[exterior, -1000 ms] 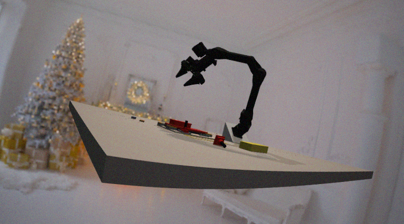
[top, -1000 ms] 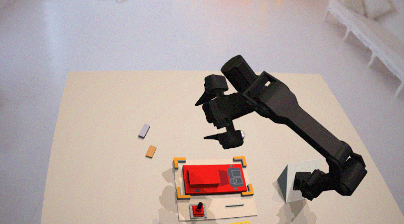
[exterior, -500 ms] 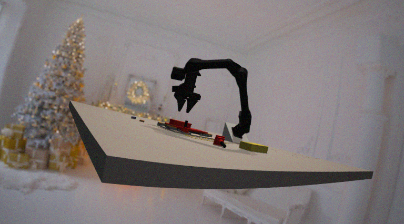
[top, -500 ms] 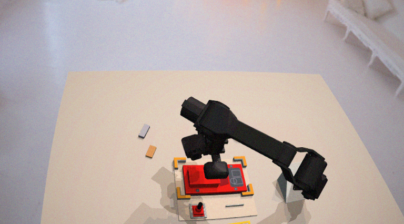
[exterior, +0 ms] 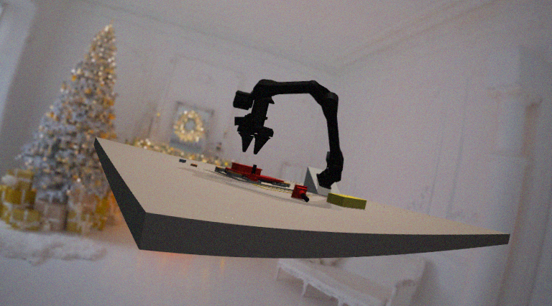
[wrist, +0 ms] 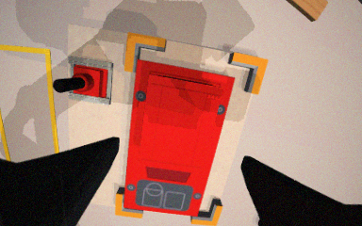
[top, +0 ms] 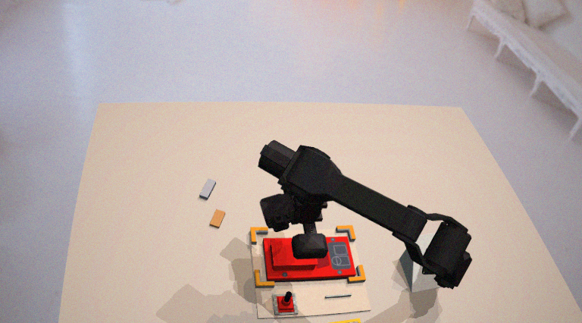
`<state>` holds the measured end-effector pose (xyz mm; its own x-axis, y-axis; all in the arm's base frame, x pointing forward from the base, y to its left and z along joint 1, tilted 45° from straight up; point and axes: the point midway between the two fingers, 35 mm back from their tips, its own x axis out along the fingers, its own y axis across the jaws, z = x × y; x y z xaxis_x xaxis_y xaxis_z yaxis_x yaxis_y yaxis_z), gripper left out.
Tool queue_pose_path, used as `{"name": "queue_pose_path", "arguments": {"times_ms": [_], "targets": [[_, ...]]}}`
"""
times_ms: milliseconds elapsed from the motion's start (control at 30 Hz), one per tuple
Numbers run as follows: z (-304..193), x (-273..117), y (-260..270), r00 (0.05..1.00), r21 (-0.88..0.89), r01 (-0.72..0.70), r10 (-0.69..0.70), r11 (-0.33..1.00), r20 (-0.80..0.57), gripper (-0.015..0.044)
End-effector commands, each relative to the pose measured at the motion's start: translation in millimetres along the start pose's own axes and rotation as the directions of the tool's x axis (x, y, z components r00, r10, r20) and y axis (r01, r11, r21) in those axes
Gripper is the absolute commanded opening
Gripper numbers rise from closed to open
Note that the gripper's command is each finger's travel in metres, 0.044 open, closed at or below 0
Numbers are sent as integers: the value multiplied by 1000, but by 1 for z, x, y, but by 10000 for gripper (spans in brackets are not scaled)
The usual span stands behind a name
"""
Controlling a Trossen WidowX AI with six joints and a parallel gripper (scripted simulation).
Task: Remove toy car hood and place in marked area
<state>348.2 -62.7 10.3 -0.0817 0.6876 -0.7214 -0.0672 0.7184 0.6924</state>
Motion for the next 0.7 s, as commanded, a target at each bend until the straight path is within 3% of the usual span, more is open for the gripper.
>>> {"name": "queue_pose_path", "arguments": {"times_ms": [0,667], "targets": [[-1,3,0,1000,8,-2,2,1000,-2,440],[0,18,0,1000,8,-3,3,1000,-2,440]]}}
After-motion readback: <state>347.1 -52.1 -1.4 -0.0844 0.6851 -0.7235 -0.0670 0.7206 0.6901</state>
